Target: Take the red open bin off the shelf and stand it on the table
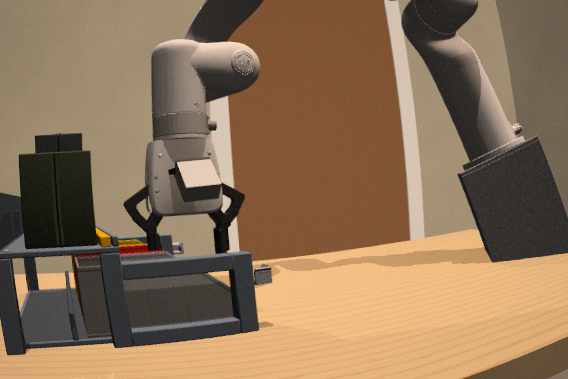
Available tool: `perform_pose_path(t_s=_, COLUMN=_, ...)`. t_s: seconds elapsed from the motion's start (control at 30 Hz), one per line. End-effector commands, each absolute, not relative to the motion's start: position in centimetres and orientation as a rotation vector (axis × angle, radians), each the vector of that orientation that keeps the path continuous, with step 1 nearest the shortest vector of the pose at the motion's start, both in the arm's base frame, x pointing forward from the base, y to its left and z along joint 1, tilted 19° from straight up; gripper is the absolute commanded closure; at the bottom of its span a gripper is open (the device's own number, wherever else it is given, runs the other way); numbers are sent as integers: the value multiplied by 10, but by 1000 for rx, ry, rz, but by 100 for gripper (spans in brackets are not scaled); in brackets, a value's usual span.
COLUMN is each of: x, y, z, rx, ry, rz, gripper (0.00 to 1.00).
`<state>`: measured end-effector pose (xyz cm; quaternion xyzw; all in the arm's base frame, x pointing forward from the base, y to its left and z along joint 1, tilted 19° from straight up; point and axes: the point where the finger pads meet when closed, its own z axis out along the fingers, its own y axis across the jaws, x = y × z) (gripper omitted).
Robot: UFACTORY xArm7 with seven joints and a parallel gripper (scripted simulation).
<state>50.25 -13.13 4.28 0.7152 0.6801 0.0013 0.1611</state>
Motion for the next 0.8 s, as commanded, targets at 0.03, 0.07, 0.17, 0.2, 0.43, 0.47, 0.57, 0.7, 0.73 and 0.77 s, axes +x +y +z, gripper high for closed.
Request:
perform_pose_path(t_s=0.03, x=504, y=-131, z=44, rx=2039, ry=1940, rz=7, gripper=0)
perform_pose_path(t_s=0.07, x=504, y=-131, z=44, rx=2039, ry=1940, rz=7, gripper=0)
perform_pose_path(t_s=0.17, x=504, y=-131, z=44, rx=2039, ry=1940, rz=7, gripper=0)
perform_pose_path(t_s=0.2, x=504, y=-131, z=44, rx=2039, ry=1940, rz=7, gripper=0)
perform_pose_path(t_s=0.43, x=506, y=-133, z=35, rx=2039, ry=1940, rz=7, gripper=0)
perform_pose_path(t_s=0.47, x=506, y=-133, z=35, rx=2039, ry=1940, rz=7, gripper=0)
perform_pose_path(t_s=0.57, x=506, y=-133, z=35, rx=2039, ry=1940, rz=7, gripper=0)
perform_pose_path(t_s=0.7, x=506, y=-133, z=35, rx=2039, ry=1940, rz=7, gripper=0)
perform_pose_path(t_s=0.73, x=506, y=-133, z=35, rx=2039, ry=1940, rz=7, gripper=0)
perform_pose_path(t_s=0.77, x=506, y=-133, z=35, rx=2039, ry=1940, rz=7, gripper=0)
